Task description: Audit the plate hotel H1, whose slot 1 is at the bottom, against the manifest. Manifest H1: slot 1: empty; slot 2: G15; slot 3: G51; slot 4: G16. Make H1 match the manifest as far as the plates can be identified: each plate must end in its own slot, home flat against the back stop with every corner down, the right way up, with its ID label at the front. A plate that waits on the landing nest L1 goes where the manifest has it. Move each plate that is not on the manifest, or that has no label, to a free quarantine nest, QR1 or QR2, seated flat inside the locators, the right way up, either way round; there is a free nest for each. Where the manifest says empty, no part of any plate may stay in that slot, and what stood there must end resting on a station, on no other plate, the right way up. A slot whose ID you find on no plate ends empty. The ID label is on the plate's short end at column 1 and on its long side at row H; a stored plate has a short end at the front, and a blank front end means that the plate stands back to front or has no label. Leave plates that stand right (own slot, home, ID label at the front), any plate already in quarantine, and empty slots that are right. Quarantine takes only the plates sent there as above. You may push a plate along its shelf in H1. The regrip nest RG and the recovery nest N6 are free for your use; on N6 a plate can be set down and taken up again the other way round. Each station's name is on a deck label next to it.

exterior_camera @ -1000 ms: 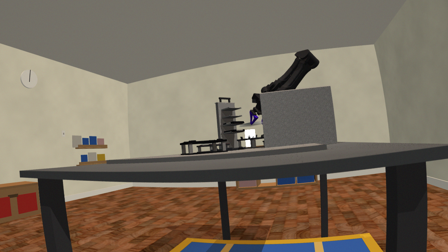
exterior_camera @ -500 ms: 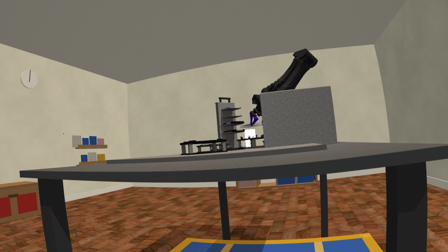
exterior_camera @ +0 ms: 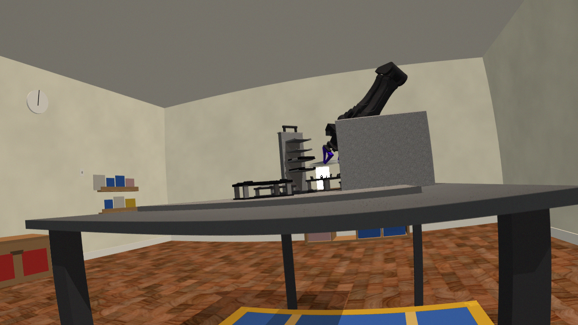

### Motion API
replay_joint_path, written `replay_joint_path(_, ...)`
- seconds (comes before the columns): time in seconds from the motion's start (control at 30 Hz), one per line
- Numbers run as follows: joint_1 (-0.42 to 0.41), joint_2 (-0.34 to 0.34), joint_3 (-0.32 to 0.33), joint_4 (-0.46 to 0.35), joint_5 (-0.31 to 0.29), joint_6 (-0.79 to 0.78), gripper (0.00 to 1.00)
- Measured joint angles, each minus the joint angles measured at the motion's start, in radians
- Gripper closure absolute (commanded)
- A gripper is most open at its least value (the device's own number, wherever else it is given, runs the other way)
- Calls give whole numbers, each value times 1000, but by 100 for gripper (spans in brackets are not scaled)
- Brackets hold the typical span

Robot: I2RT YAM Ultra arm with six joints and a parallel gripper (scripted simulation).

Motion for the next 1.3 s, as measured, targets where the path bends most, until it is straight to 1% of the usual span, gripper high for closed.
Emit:
replay_joint_path(0.7,-37,58,-18,83,-39,-8,14)
replay_joint_path(1.3,-70,121,-35,163,-71,-15,14)
